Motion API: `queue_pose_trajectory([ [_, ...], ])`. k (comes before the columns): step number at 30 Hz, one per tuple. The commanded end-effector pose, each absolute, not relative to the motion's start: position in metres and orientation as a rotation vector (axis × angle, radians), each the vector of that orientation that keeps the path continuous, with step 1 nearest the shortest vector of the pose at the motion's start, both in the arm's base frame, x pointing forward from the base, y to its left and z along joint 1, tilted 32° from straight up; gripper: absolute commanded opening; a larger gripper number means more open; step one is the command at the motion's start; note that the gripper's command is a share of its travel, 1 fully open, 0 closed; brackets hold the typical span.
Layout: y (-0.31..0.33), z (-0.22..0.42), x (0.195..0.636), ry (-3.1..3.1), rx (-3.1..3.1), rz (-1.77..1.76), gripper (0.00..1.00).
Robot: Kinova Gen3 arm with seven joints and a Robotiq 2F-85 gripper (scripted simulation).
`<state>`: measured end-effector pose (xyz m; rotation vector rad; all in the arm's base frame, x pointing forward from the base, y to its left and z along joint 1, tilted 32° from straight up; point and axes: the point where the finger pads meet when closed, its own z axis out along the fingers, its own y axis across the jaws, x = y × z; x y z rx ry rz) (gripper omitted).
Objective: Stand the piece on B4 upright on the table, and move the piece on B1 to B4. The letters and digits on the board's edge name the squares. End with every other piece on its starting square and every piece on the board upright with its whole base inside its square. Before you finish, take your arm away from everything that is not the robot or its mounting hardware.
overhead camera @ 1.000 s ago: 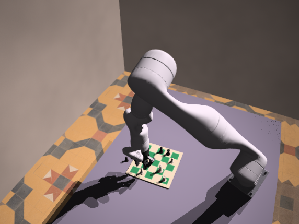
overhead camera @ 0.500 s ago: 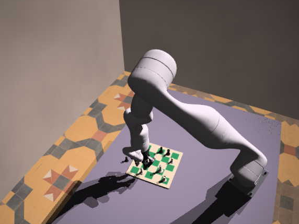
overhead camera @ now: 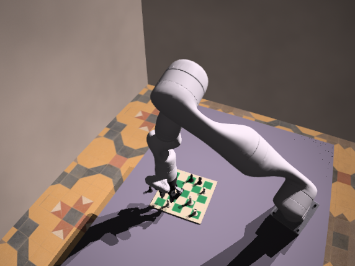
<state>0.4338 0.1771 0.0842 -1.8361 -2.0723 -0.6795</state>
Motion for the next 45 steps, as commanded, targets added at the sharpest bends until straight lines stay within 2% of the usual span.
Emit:
queue_pose_trajectory([
  [1,0.180,0.078,0.433,-2.069,-1.833,-0.674,0.37],
  [45,0.193,0.058,0.435,-2.069,-1.833,-0.674,0.37],
])
